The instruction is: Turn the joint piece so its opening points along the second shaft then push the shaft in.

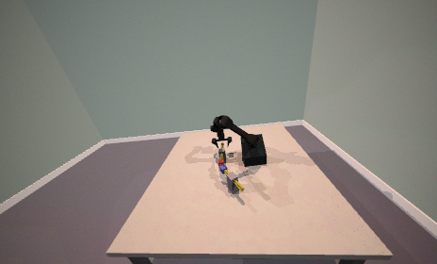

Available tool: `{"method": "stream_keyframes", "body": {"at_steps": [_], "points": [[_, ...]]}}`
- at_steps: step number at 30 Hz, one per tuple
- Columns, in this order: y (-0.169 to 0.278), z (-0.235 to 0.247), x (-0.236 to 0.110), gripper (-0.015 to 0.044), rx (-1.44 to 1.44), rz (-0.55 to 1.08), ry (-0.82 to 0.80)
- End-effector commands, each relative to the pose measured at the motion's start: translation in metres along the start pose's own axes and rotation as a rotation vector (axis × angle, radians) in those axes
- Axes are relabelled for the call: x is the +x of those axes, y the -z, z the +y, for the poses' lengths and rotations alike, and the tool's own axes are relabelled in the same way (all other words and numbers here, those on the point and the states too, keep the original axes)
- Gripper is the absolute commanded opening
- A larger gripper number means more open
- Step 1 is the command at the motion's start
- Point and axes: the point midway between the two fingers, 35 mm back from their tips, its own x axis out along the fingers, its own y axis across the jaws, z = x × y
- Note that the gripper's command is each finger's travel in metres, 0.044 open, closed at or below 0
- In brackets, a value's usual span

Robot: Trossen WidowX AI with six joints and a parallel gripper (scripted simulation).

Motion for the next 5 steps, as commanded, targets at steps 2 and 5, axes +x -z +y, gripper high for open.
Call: {"method": "stream_keyframes", "body": {"at_steps": [2,5], "points": [[-0.0009,0.0009,-0.0267,0.044,-0.003,-0.003,-0.004],[-0.0008,0.0008,-0.0291,0.044,-0.003,-0.002,-0.004]]}}
